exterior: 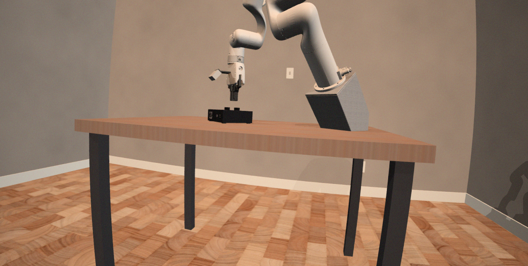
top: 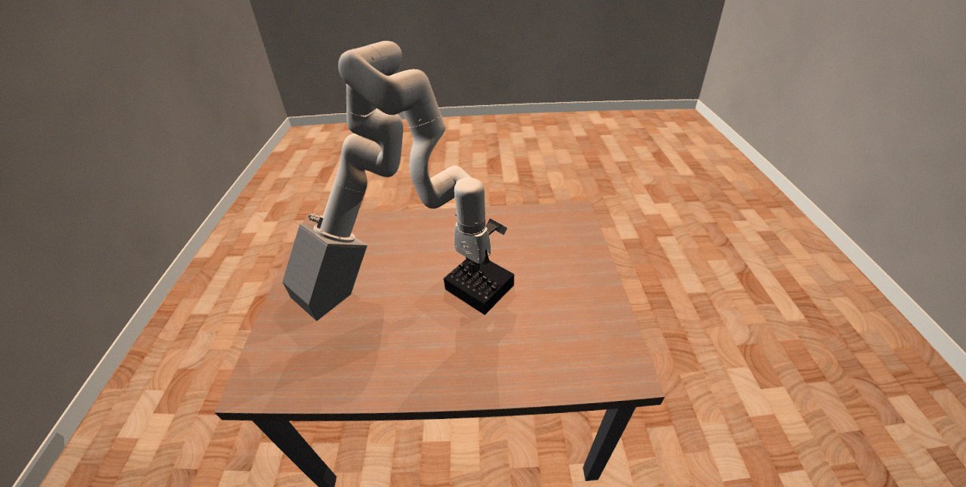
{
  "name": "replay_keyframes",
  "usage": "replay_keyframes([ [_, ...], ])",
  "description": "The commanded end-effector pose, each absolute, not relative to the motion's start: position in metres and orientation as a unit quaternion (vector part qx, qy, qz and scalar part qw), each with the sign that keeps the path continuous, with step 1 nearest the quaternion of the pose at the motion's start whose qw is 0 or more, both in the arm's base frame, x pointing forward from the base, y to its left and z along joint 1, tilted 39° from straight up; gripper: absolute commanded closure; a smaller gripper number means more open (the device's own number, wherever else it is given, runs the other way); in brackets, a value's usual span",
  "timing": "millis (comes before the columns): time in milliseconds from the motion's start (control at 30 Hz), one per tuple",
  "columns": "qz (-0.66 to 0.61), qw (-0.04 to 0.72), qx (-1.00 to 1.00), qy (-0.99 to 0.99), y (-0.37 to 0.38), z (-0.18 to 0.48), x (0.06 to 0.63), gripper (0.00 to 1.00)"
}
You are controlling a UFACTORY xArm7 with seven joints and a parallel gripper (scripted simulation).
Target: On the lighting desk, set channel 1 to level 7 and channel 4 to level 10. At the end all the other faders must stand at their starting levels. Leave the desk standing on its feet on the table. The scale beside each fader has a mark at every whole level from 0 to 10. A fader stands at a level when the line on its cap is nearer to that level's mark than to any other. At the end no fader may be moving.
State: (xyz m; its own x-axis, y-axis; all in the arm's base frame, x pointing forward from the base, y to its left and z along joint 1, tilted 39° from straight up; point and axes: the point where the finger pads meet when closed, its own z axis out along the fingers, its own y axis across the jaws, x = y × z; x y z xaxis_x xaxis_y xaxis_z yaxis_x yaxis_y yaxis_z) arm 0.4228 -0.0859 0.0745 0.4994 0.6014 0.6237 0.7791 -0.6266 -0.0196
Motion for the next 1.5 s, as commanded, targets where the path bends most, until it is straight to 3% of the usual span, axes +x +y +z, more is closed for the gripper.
replay_keyframes([
  [0,-0.295,0.150,-0.853,-0.404,-0.088,0.076,0.423,1.00],
  [233,-0.295,0.150,-0.853,-0.404,-0.088,0.076,0.423,1.00],
  [267,-0.295,0.150,-0.853,-0.404,-0.088,0.076,0.423,0.00],
  [1467,-0.295,0.150,-0.853,-0.404,-0.127,0.138,0.393,0.00],
])
